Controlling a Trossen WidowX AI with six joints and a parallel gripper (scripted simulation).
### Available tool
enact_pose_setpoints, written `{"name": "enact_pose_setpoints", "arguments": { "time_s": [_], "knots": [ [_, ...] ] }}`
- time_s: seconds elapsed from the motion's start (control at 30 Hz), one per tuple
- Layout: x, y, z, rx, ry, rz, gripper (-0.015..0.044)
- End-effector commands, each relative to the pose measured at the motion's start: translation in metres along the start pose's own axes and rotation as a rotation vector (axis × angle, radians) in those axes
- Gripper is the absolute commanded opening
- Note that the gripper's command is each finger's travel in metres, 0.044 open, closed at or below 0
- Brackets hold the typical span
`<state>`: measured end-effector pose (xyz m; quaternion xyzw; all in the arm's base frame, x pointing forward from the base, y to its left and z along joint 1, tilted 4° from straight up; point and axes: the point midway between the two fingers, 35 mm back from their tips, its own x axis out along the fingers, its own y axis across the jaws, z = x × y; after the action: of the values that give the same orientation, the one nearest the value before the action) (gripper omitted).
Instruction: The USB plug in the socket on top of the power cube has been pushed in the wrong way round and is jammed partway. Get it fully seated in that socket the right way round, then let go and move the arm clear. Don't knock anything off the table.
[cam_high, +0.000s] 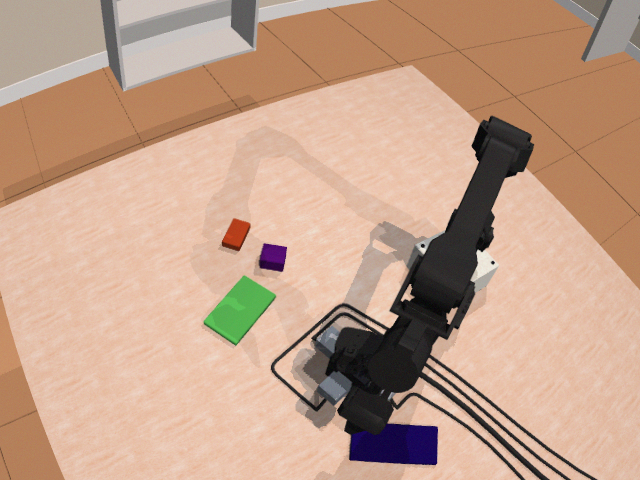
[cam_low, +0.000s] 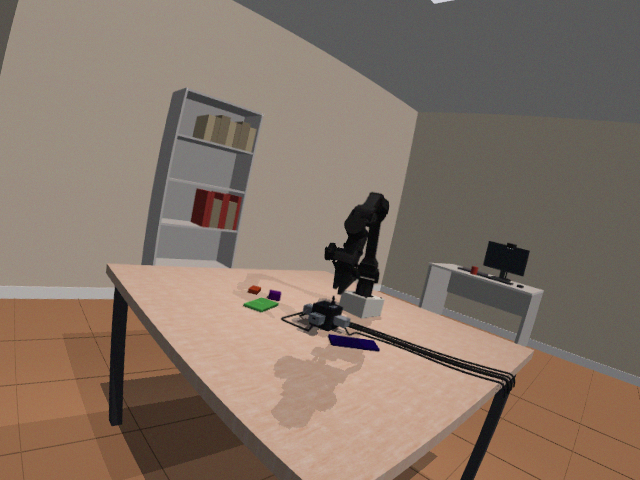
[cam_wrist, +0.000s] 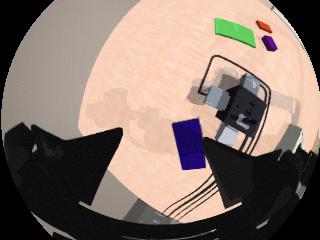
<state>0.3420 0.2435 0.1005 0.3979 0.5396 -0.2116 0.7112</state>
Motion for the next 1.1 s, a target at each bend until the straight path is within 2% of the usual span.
{"name": "enact_pose_setpoints", "arguments": {
  "time_s": [0.0, 0.13, 1.07],
  "knots": [
    [-0.007, -0.072, 0.029, 0.146, 0.016, -0.253, 0.0440],
    [-0.018, -0.114, 0.038, 0.226, 0.026, -0.395, 0.0440],
    [-0.004, -0.121, 0.036, 0.226, 0.026, -0.395, 0.0440]
  ]
}}
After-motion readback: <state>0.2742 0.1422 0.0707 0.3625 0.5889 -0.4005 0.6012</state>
